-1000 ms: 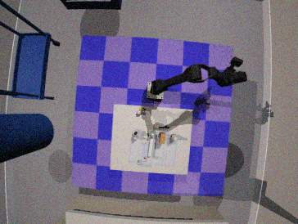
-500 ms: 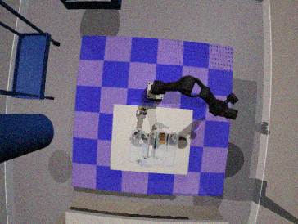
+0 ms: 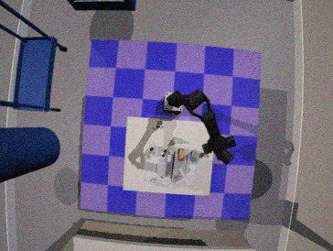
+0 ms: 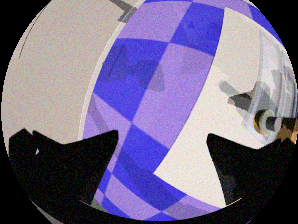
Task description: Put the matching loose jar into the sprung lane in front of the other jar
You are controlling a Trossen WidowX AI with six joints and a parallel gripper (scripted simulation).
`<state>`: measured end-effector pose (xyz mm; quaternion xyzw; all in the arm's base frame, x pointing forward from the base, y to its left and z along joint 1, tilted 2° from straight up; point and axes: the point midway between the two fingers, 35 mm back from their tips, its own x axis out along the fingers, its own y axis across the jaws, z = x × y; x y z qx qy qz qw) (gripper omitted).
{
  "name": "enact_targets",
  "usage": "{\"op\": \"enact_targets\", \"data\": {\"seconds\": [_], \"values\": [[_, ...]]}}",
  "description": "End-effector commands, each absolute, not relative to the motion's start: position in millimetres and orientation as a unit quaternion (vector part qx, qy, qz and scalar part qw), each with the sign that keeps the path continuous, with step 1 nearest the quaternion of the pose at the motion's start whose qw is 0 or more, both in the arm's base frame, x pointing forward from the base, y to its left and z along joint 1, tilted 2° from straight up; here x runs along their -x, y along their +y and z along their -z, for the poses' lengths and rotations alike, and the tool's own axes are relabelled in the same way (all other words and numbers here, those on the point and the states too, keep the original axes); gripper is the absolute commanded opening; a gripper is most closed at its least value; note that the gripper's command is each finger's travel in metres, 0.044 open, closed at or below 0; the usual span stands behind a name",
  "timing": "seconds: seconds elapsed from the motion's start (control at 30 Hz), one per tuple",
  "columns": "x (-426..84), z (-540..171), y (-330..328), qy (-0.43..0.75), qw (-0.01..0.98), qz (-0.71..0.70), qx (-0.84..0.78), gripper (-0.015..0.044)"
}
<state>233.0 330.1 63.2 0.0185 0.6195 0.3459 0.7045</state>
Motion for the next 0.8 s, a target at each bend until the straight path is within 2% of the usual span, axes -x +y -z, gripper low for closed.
{"op": "enact_targets", "data": {"seconds": [0.0, 0.2, 0.4, 0.6, 0.77], "values": [[-261, -58, 269, 0.631, 0.725, -0.274, -0.005, 0.044], [-281, -51, 165, 0.662, 0.733, -0.157, 0.014, 0.044], [-267, -51, 66, 0.705, 0.707, -0.053, 0.029, 0.044], [-263, -49, 62, 0.71, 0.702, -0.043, 0.03, 0.044], [-263, -17, 62, 0.71, 0.702, -0.043, 0.03, 0.044]]}}
